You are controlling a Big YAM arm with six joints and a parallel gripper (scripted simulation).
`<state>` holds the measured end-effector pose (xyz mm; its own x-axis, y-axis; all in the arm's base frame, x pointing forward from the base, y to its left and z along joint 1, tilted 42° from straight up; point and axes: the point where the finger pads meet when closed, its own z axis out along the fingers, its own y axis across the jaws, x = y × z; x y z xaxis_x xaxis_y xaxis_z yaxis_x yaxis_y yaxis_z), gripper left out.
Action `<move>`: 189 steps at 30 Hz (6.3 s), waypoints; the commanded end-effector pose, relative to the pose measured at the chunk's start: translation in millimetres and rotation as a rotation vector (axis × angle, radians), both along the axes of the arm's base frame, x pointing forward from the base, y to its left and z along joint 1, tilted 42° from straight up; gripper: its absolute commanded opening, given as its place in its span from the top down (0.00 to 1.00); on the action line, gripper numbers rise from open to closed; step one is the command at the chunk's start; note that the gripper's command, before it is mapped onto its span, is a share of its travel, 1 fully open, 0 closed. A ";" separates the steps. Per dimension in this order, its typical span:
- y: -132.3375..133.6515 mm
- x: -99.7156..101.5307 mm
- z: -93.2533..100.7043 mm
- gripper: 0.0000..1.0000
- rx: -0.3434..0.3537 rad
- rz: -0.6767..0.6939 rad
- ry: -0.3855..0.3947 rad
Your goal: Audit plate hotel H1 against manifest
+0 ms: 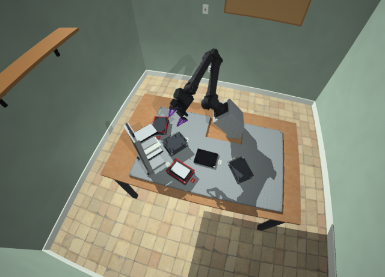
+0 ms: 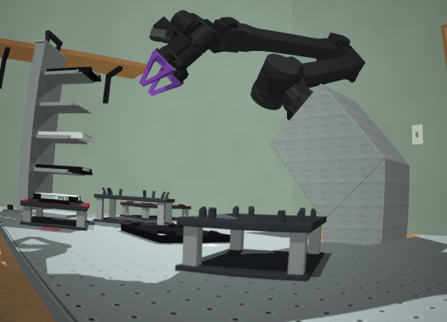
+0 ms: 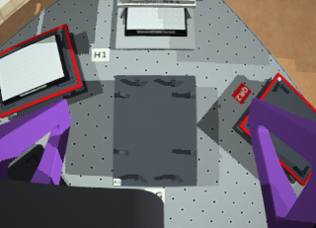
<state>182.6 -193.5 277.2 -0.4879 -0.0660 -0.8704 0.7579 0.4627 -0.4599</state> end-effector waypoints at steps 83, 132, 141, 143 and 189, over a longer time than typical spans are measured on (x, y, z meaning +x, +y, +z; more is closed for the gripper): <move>13.0 31.4 71.9 0.00 -0.001 0.008 -0.028; -17.8 52.6 90.4 0.00 -0.008 0.015 -0.059; -17.8 52.6 90.4 0.00 -0.008 0.015 -0.059; -17.8 52.6 90.4 0.00 -0.008 0.015 -0.059; -3.4 38.6 64.1 0.00 0.008 0.021 -0.039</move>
